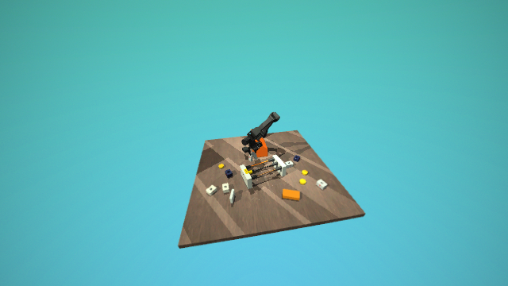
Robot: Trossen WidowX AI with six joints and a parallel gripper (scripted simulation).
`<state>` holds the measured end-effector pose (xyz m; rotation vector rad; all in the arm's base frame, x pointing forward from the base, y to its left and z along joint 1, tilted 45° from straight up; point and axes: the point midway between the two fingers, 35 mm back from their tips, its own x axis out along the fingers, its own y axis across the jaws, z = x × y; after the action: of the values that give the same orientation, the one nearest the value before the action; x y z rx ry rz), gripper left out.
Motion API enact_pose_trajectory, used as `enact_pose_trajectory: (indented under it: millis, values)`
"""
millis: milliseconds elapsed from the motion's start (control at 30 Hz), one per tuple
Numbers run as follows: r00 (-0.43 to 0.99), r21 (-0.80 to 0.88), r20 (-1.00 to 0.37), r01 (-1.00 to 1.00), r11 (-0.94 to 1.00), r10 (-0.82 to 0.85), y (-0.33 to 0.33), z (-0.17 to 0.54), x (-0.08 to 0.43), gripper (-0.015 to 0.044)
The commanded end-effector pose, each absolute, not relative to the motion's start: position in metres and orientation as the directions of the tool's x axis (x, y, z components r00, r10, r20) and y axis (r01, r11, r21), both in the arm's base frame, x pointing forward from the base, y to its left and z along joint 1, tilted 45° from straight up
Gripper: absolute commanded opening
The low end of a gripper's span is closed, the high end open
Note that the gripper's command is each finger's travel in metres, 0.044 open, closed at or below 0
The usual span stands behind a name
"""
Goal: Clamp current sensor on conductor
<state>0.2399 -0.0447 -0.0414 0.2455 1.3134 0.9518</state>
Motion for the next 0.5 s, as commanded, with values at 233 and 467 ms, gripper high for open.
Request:
enact_pose_trajectory:
  millis: [233, 467]
  values:
    - [-0.041, 0.493, -0.715, -0.738, 0.461, 0.698, -0.043, -0.034, 0.271, 0.0000]
    - [-0.039, 0.318, -0.716, -0.907, 0.275, 0.698, -0.036, -0.031, 0.297, 0.0000]
